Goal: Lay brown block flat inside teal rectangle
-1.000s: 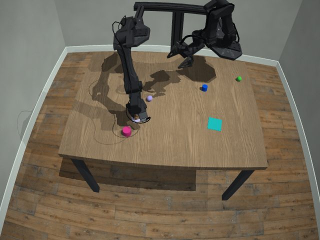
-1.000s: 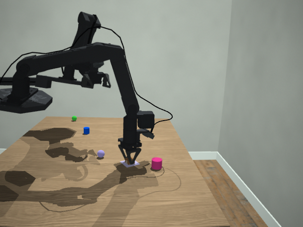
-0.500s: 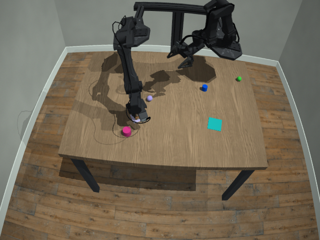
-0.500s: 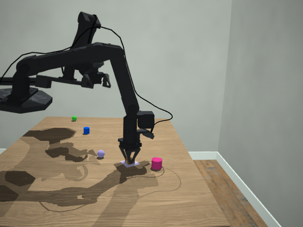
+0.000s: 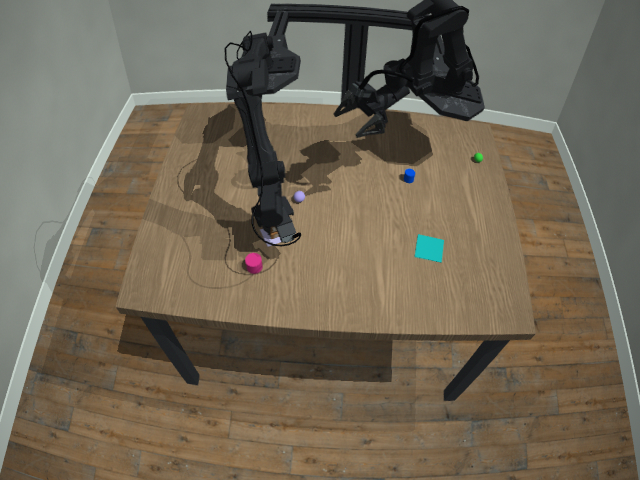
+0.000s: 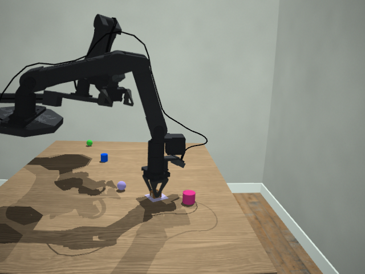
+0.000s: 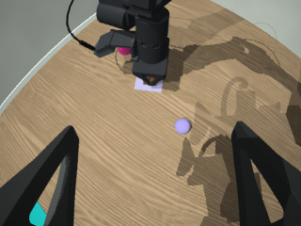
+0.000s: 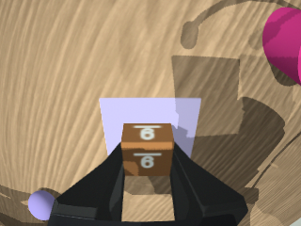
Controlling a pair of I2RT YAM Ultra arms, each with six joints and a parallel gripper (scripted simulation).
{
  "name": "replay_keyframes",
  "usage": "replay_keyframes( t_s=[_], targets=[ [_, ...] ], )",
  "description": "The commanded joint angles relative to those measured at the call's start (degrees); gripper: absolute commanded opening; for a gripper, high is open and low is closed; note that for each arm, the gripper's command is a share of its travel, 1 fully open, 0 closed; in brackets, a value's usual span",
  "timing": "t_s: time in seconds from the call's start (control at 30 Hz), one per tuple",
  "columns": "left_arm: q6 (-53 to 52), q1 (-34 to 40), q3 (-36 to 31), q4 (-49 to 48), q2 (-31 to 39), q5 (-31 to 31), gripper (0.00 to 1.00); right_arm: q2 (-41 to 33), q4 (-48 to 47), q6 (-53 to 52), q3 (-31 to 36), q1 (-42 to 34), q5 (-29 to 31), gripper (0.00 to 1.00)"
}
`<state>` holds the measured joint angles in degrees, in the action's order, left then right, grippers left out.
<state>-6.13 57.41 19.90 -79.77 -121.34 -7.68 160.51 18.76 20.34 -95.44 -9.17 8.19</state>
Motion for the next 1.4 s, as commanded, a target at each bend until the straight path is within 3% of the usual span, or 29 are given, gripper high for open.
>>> replay_keyframes(
  t_s=[0.0, 0.2, 0.4, 0.57, 0.8, 0.87, 1.17, 1.37],
  targets=[
    [-0.11, 0.19, -0.13, 0.27, 1.24, -0.01, 1.0, -4.61, 1.93, -0.66, 2.33, -0.82, 0.03, 0.27],
    [-0.11, 0.19, -0.13, 0.27, 1.24, -0.01, 1.0, -12.36, 5.32, -1.48, 6.8, -1.63, 0.37, 0.27],
    [-0.75, -0.31, -0.14, 1.54, 1.7, 0.9, 1.0, -12.72, 5.78, -1.53, 7.11, -1.7, 0.41, 0.27],
    [-1.61, -5.75, 0.31, 4.25, 1.79, 2.66, 1.0, -12.64, 5.77, -1.54, 7.15, -1.68, 0.37, 0.27],
    [-3.28, -23.49, 0.84, 9.36, 2.27, 6.13, 1.0, -12.64, 5.13, -1.55, 6.97, -1.69, 0.35, 0.27],
    [-3.28, -23.49, 0.84, 9.36, 2.27, 6.13, 1.0, -12.64, 5.13, -1.55, 6.97, -1.69, 0.35, 0.27],
    [-5.61, -51.32, 2.37, 16.66, 3.2, 10.87, 1.0, -12.64, 5.02, -1.15, 6.52, -1.36, 0.13, 0.27],
    [-6.94, -64.19, 3.83, 20.56, 3.56, 13.29, 1.0, -12.64, 5.02, -1.15, 6.52, -1.36, 0.13, 0.27]
  ],
)
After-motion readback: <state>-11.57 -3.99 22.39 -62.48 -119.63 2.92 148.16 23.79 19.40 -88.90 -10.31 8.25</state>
